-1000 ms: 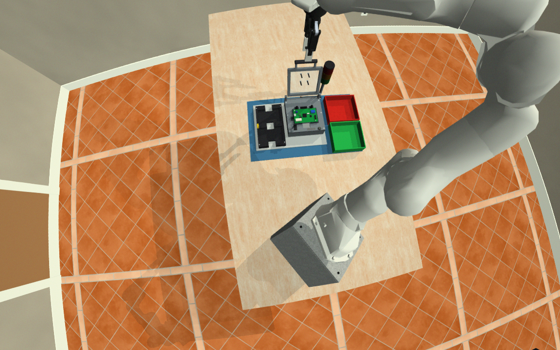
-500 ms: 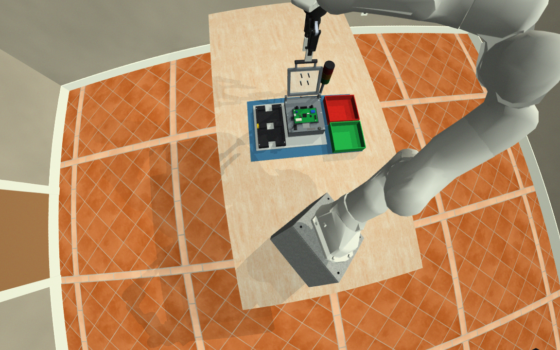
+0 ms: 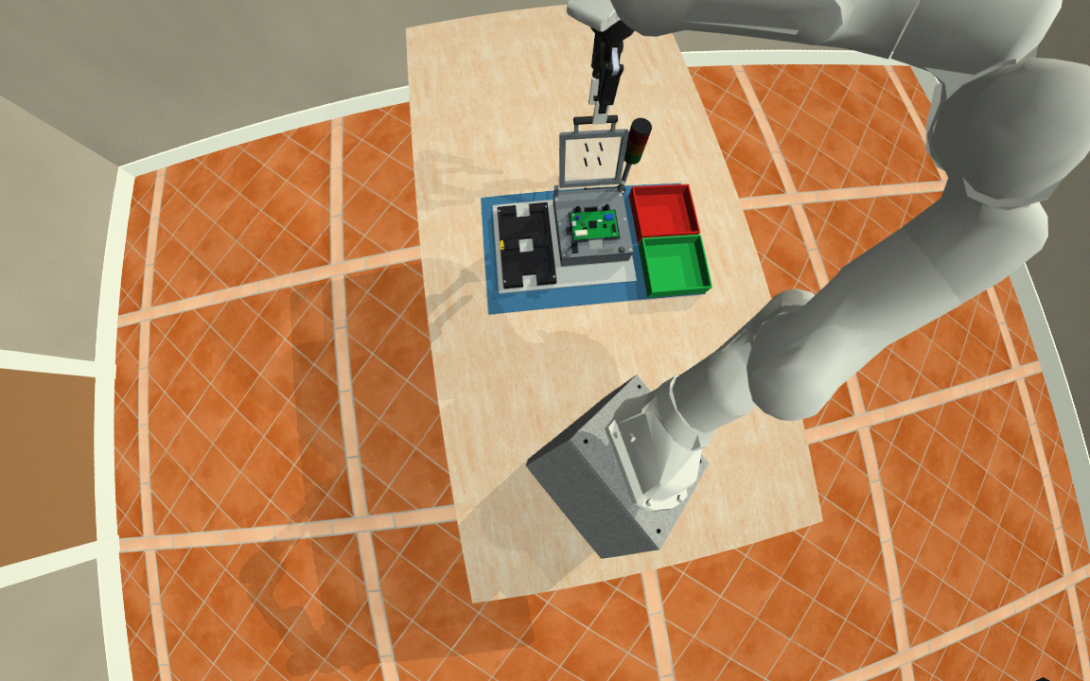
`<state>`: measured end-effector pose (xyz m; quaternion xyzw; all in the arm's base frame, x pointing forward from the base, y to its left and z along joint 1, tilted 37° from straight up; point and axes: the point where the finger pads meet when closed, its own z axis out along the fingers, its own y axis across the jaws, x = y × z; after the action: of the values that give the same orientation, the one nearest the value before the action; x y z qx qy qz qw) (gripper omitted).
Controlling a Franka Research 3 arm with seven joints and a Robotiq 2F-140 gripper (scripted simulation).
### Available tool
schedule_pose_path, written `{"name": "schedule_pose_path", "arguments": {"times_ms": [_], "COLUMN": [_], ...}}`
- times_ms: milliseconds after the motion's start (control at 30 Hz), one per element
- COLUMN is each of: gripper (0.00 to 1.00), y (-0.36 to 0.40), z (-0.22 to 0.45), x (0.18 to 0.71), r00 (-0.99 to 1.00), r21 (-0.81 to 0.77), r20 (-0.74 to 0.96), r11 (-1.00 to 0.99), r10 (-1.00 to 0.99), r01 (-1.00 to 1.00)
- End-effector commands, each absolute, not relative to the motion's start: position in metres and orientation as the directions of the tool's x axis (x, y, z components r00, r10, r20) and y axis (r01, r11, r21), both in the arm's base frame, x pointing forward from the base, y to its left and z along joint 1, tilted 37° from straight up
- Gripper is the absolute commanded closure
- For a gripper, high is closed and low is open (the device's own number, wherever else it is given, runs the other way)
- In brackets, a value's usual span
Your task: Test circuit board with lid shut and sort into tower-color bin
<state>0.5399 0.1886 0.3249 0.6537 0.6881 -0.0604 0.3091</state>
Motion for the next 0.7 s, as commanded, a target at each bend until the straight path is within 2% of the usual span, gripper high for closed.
{"name": "schedule_pose_path", "arguments": {"times_ms": [0,667], "gripper": [0.7,0.7], "y": [0.184,0.172], "z": [0.317,0.298], "x": [0.545,0.553], "r00": [0.044,0.044], "r21": [0.323,0.323], "r20": [-0.505,-0.505], "r11": [0.141,0.141], "r10": [0.862,0.862], "r01": [0.936,0.936]}}
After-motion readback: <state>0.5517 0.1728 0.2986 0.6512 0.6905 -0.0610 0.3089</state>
